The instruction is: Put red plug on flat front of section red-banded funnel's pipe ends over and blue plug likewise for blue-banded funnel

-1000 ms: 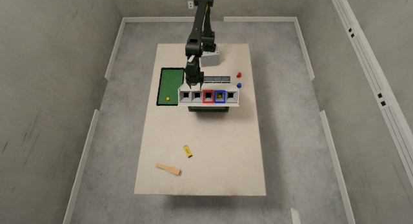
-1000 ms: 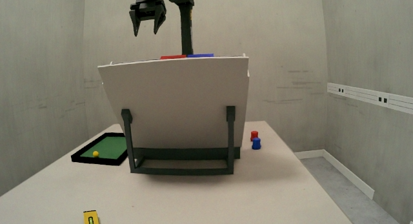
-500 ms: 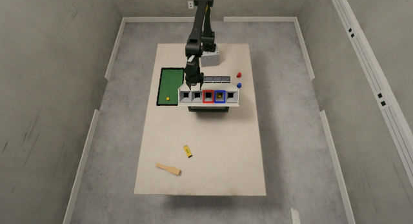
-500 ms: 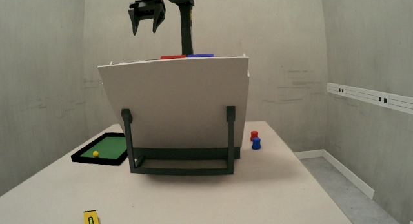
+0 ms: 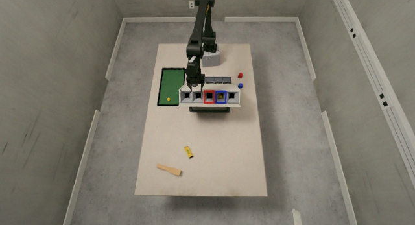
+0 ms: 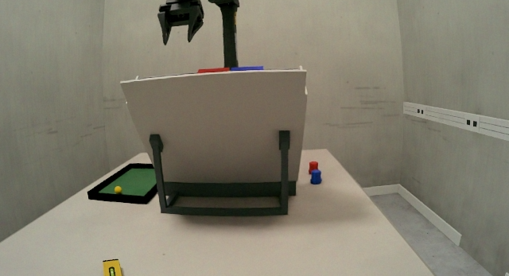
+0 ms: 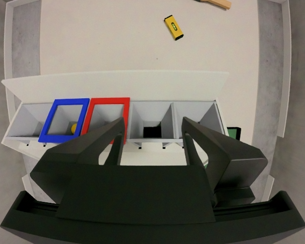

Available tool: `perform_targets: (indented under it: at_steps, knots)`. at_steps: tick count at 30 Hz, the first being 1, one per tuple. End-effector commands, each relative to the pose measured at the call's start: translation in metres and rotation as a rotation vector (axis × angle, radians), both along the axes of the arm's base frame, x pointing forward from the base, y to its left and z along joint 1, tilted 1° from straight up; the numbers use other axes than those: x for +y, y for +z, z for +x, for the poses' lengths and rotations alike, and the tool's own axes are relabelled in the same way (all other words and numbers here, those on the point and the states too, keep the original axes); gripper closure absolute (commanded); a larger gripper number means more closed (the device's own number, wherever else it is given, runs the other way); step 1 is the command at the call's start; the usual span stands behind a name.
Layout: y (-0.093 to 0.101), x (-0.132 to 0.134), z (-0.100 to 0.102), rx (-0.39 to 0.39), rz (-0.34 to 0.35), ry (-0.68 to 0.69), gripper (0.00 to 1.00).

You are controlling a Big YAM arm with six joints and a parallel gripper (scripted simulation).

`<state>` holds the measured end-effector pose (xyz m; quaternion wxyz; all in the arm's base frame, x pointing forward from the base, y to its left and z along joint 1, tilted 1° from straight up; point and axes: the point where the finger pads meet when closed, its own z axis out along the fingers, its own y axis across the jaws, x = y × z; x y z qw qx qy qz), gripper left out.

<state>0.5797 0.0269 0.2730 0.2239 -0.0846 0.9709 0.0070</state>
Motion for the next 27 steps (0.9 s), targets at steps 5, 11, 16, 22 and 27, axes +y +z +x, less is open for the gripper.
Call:
perform_targets:
  at_steps: [5,11,16,22,27]
  knots:
    - [-0.011,0.004,0.007,-0.005,0.002,0.0,0.41]
    - [-0.014,0.004,0.005,-0.005,0.002,0.0,0.41]
    - [-0.017,0.004,0.004,-0.005,0.002,0.0,0.41]
    - [-0.018,0.0,-0.017,-0.006,0.002,0.0,0.41]
    - [-0.016,-0.009,-0.067,-0.008,0.001,0.0,0.41]
